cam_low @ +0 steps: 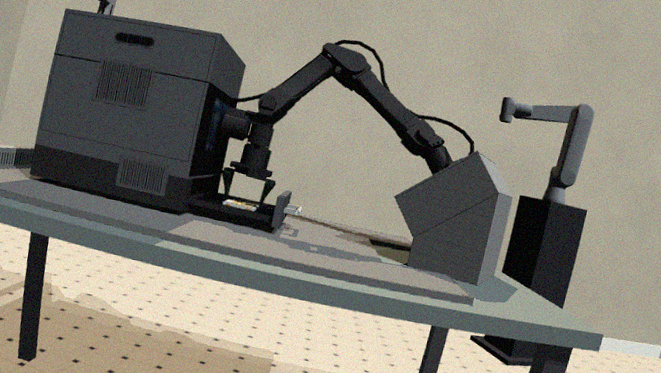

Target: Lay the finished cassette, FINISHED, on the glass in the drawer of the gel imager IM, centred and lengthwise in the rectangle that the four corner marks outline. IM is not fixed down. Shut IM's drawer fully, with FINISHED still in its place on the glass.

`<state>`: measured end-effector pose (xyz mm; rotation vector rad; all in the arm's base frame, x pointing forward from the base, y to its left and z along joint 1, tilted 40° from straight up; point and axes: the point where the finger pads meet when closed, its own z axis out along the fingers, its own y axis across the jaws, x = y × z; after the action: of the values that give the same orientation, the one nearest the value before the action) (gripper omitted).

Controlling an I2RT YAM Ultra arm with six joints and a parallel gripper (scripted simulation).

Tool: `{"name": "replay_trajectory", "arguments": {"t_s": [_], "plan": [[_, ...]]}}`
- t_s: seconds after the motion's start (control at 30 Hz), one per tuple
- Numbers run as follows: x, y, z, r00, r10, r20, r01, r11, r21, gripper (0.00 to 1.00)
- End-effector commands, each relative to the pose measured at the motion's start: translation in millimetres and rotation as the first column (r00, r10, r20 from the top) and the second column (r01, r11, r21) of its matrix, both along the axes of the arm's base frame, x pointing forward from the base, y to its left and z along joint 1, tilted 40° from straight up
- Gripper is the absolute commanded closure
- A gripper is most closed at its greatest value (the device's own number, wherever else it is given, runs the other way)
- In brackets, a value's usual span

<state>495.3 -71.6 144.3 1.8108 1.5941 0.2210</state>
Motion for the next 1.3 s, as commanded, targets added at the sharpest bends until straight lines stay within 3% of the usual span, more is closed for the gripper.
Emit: {"name": "replay_trajectory", "arguments": {"t_s": [0.0, 0.33, 0.43, 0.6, 1.27], "plan": [[-2.8, 12, 18.1, 0.999, 0.015, 0.035, -0.015, 1.0, -0.01, 0.09], [-5.4, 12, 14.9, 1.0, 0.015, 0.024, -0.015, 1.0, -0.01, 0.09], [0.3, 12, 26.0, 0.999, 0.016, 0.052, -0.015, 1.0, -0.01, 0.09], [0.6, 12, 26.7, 0.998, 0.016, 0.053, -0.015, 1.0, -0.01, 0.09], [-17.9, 21, 36.3, 0.999, 0.014, 0.032, -0.014, 1.0, -0.008, 0.09]]}}
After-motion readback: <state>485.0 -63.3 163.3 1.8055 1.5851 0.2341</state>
